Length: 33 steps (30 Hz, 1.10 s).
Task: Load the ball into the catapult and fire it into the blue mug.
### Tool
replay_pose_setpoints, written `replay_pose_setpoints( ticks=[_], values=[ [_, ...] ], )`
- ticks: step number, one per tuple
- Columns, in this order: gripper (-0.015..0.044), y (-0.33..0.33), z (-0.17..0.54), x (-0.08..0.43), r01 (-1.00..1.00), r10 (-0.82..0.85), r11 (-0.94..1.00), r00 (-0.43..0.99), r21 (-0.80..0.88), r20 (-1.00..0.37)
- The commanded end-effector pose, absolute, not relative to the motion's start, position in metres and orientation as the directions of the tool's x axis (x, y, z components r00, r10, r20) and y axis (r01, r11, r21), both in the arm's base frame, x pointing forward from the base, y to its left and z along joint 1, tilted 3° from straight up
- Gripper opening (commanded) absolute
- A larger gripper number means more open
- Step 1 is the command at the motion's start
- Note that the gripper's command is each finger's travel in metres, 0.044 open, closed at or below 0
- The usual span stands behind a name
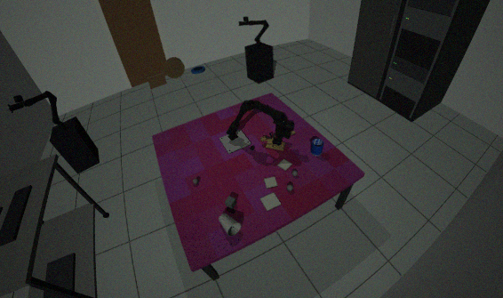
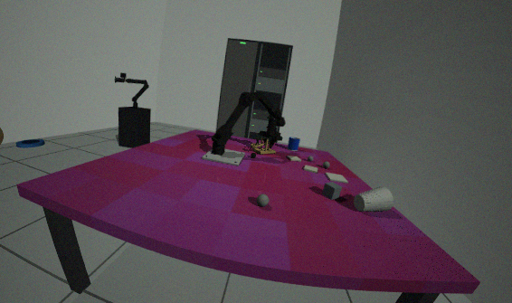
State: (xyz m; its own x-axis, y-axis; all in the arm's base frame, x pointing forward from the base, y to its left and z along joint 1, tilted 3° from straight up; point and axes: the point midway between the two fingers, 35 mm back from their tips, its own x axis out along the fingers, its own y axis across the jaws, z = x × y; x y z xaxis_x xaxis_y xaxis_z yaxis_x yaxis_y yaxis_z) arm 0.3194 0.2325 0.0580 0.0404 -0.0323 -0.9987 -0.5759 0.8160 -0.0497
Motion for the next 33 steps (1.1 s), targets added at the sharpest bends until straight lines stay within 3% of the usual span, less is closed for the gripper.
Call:
replay_pose_setpoints(
  ticks=[1, 14, 18, 24, 33],
  values=[
    [0.0, 0.233, 0.059, 0.32, -0.575, -0.032, 0.817, 0.041, -0.05, -0.999],
    [0.0341, 0.233, 0.059, 0.32, -0.575, -0.032, 0.817, 0.041, -0.05, -0.999],
    [0.044, 0.236, 0.089, 0.322, -0.575, -0.031, 0.816, 0.042, -0.05, -0.999],
    [0.044, 0.236, 0.156, 0.316, -0.576, -0.031, 0.816, 0.041, -0.049, -0.999],
    [0.044, 0.234, 0.153, 0.315, -0.579, -0.028, 0.814, 0.042, -0.047, -0.999]
  ],
)
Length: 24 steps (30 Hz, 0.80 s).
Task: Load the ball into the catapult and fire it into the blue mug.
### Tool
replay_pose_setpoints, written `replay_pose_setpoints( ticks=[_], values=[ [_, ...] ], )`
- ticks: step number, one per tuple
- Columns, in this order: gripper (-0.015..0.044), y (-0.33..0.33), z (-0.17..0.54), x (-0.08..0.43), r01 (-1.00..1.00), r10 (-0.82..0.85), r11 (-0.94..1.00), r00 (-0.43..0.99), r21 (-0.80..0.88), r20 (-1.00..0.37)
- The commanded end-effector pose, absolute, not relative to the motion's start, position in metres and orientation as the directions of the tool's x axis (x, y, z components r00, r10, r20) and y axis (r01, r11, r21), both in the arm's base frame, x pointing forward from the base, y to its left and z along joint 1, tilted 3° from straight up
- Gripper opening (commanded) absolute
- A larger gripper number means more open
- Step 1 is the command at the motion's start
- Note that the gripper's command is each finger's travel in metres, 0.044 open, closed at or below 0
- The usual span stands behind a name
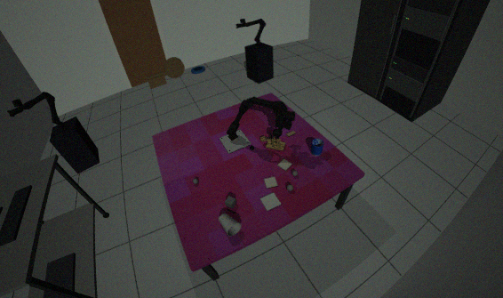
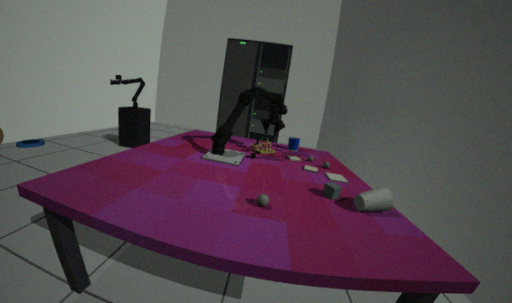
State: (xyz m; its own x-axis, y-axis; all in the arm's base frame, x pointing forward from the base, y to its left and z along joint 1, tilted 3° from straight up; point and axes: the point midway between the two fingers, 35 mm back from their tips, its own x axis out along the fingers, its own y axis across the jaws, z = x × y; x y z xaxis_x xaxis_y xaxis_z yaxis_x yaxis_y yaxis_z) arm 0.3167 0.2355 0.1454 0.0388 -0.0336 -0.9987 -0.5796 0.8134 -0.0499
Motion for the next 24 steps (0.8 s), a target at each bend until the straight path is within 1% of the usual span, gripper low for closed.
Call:
replay_pose_setpoints(
  ticks=[1, 6, 24],
  values=[
    [0.044, 0.235, 0.151, 0.315, -0.579, -0.028, 0.814, 0.042, -0.047, -0.999],
    [0.044, 0.233, 0.108, 0.317, -0.579, -0.028, 0.814, 0.042, -0.047, -0.999],
    [0.044, 0.233, 0.084, 0.319, -0.579, -0.028, 0.814, 0.042, -0.047, -0.999]
  ],
)
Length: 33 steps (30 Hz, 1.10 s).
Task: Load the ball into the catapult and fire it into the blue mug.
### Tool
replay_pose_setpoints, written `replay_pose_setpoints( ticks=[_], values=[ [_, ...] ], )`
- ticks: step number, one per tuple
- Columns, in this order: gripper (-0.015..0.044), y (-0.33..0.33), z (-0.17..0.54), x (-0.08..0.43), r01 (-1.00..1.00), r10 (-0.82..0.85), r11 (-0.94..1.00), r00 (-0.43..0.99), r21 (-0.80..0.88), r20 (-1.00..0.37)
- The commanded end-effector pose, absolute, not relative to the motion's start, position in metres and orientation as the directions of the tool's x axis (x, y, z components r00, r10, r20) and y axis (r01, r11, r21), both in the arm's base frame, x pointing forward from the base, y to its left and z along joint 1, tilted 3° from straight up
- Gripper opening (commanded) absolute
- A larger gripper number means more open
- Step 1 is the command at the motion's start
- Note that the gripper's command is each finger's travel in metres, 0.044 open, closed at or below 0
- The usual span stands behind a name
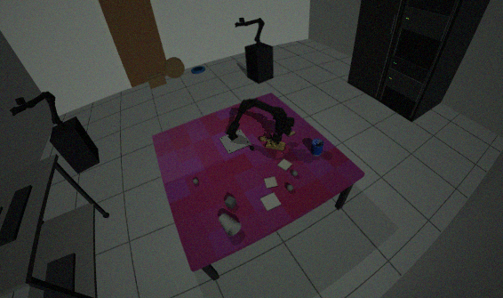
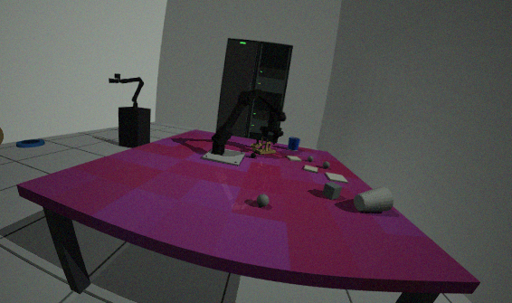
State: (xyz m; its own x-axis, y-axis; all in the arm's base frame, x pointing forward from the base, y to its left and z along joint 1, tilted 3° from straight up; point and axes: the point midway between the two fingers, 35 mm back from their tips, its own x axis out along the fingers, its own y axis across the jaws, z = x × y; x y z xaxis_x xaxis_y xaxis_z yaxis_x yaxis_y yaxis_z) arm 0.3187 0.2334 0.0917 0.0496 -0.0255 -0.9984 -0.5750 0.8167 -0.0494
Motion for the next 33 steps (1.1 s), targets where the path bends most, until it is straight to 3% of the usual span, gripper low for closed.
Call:
replay_pose_setpoints(
  ticks=[1, 24, 33],
  values=[
    [0.044, 0.233, 0.083, 0.319, -0.579, -0.028, 0.814, 0.042, -0.047, -0.999],
    [0.044, 0.232, 0.053, 0.319, -0.579, -0.028, 0.814, 0.042, -0.048, -0.999],
    [0.0204, 0.232, 0.057, 0.319, -0.575, -0.027, 0.817, 0.048, -0.05, -0.998]
  ],
)
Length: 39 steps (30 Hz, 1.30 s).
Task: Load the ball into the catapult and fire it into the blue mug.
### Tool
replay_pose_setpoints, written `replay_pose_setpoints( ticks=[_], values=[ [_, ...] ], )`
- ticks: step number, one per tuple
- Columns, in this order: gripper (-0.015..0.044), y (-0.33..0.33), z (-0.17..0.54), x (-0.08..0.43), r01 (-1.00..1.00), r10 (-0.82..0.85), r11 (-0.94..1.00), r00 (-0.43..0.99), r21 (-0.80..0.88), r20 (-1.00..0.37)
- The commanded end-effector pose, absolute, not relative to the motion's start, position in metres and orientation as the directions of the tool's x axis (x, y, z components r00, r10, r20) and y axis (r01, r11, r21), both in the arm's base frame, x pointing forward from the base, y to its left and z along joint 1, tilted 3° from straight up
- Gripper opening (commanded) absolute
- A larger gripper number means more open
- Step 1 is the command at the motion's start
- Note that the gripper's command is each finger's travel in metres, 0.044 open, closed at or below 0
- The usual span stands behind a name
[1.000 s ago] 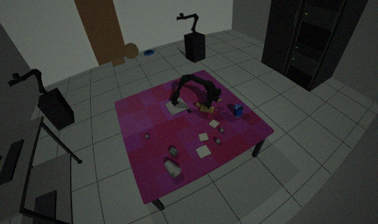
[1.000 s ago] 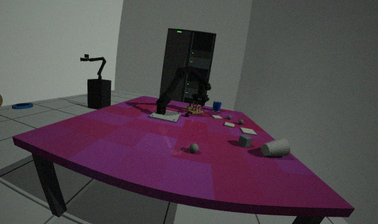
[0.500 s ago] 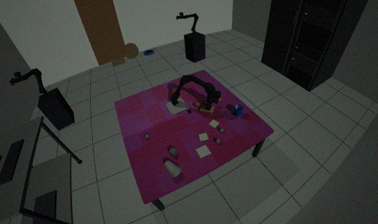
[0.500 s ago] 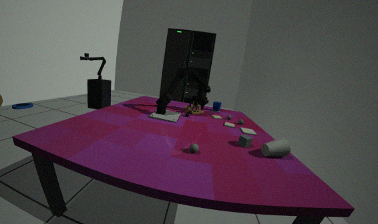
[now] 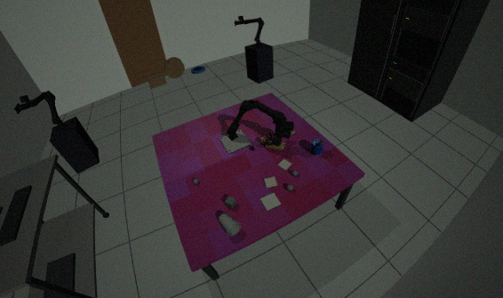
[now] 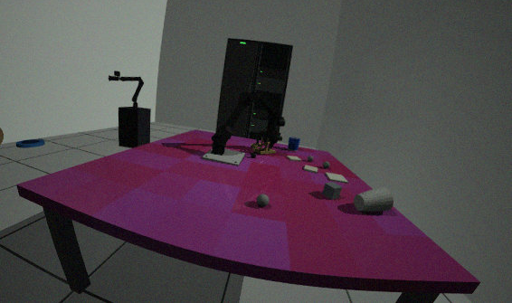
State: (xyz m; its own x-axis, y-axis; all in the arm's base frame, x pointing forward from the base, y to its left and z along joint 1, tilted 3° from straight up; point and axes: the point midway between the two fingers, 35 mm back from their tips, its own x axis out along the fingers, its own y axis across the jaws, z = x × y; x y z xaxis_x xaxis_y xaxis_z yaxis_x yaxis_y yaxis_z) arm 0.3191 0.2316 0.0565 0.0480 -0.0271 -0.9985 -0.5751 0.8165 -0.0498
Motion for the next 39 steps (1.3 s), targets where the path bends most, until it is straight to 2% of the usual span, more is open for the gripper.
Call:
replay_pose_setpoints(
  ticks=[1, 2, 8, 12, 13, 39],
  values=[
    [0.0177, 0.232, 0.057, 0.319, -0.575, -0.027, 0.817, 0.048, -0.05, -0.998],
    [0.0151, 0.232, 0.057, 0.319, -0.575, -0.027, 0.817, 0.048, -0.05, -0.998],
    [0.0111, 0.232, 0.057, 0.319, -0.575, -0.027, 0.817, 0.048, -0.05, -0.998],
    [0.0006, 0.233, 0.095, 0.318, -0.575, -0.026, 0.817, 0.048, -0.049, -0.999],
    [0.0, 0.233, 0.104, 0.317, -0.575, -0.026, 0.817, 0.047, -0.049, -0.999],
    [0.0, 0.234, 0.071, 0.32, -0.58, -0.028, 0.814, 0.043, -0.048, -0.999]
  ],
)
